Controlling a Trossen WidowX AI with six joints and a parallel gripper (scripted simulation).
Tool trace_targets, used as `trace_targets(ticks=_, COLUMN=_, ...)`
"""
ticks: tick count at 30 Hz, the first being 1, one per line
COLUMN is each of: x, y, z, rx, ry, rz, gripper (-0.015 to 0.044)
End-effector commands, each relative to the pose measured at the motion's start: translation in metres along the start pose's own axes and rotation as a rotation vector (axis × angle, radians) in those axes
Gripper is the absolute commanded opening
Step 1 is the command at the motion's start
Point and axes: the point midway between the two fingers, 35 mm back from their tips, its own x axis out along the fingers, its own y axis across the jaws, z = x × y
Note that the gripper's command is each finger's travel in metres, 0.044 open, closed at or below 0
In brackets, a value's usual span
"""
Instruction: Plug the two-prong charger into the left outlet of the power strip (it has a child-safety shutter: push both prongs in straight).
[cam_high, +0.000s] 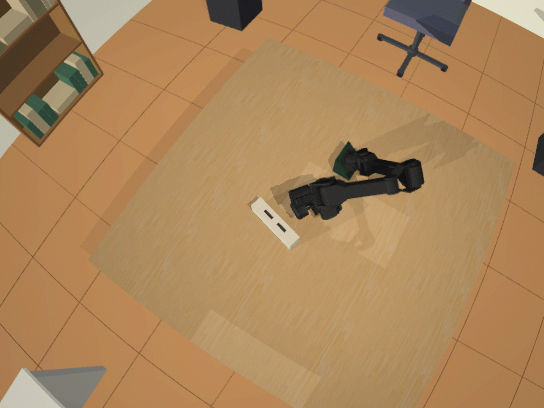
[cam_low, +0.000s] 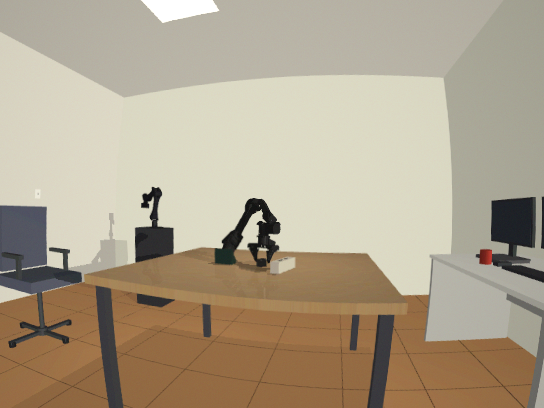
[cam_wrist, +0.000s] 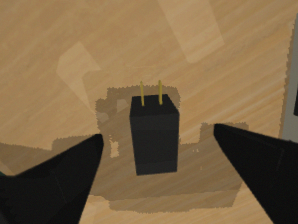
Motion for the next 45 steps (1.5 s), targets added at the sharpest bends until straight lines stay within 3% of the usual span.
trace_targets(ticks=1, x=0.009, y=0.004, z=0.0, rx=0.012, ry=-0.005, rz=0.014, gripper=0.044)
trace_targets(ticks=10, x=0.014, y=0.004, z=0.0, rx=0.012, ry=-0.006, rz=0.015, gripper=0.044)
trace_targets(ticks=21, x=0.011, y=0.002, z=0.001, rx=0.001, ry=-0.001, rz=0.005, gripper=0.0151)
trace_targets(ticks=29, x=0.011, y=0.002, z=0.001, rx=0.001, ry=-0.001, rz=0.005, gripper=0.0098)
trace_targets(ticks=33, x=0.005, y=0.001, z=0.0, rx=0.002, ry=-0.001, rz=0.006, gripper=0.0)
trace_targets(ticks=45, x=-0.042, y=0.001, z=-0.007, rx=0.012, ry=-0.003, rz=0.014, gripper=0.0)
